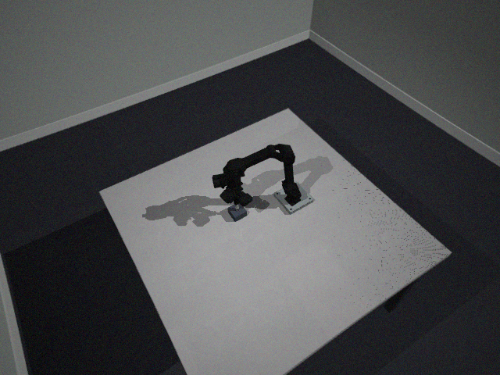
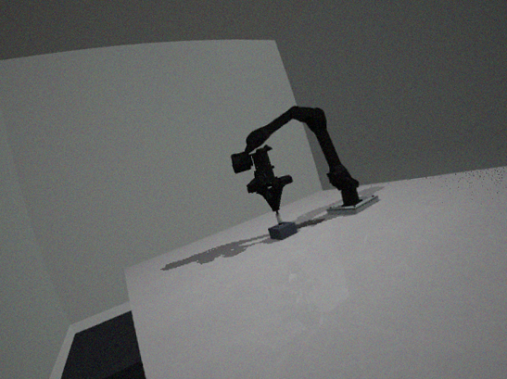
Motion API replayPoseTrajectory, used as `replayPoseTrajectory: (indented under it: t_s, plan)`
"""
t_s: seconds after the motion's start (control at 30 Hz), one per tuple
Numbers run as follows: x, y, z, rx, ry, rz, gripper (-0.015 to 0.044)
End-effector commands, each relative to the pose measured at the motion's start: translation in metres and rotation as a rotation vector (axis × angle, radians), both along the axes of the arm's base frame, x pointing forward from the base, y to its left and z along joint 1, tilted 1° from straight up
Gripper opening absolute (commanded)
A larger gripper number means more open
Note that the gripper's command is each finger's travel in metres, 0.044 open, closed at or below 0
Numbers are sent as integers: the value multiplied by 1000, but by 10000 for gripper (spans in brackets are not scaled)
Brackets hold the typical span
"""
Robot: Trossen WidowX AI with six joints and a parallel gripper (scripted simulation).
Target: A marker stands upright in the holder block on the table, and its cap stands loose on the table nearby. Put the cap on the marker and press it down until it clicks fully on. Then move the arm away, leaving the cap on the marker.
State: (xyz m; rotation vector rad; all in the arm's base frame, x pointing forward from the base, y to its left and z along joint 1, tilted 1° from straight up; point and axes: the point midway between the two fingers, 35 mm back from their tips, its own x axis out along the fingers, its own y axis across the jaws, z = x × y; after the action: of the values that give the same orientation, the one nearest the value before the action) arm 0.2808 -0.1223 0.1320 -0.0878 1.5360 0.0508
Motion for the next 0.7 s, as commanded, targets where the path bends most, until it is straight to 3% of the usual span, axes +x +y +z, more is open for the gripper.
replayPoseTrajectory:
  t_s: [0.0, 0.67]
  plan:
    - [0, 0, -8, 5, -1, 5, 0]
    - [1, 0, -40, 5, -1, 5, 0]
